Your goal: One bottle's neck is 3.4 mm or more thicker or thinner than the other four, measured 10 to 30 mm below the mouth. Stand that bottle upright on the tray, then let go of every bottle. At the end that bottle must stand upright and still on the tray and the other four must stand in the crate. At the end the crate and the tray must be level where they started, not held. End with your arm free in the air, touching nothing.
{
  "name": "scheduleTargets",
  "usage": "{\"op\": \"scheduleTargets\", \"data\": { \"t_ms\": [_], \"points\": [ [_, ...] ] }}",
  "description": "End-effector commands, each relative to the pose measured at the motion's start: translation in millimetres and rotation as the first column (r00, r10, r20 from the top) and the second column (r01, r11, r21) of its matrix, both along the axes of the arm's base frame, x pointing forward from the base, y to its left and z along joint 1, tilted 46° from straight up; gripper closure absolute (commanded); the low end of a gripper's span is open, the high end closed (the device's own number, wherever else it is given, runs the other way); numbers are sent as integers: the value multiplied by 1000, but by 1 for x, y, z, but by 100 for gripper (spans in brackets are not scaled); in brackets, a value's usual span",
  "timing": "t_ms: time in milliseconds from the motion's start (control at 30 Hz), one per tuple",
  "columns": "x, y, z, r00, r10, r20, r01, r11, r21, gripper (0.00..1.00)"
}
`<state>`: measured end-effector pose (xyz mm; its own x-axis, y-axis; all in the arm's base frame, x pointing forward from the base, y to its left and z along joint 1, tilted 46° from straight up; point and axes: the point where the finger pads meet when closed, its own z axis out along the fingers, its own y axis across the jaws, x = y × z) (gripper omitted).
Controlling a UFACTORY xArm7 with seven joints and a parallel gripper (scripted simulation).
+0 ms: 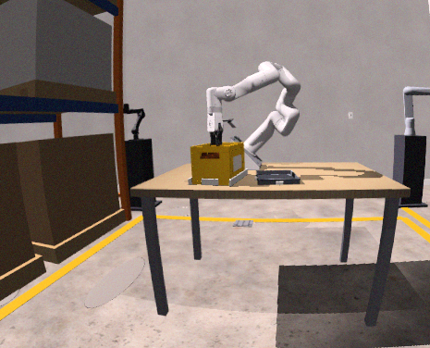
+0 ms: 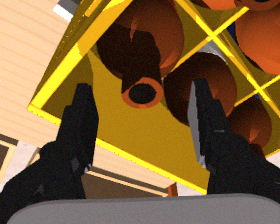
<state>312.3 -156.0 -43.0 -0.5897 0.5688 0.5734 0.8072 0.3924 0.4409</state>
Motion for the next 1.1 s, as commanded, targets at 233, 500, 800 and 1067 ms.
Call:
{"op": "scheduleTargets", "data": {
  "t_ms": [233, 500, 800, 1067],
  "points": [
    [1, 7, -8, 1000, -3, 2, 3, 1000, -4, 35],
    [1, 13, -14, 1000, -3, 2, 3, 1000, -4, 35],
    [1, 16, -17, 1000, -3, 2, 3, 1000, -4, 35],
    [1, 17, -18, 1000, -3, 2, 3, 1000, -4, 35]
  ]
}}
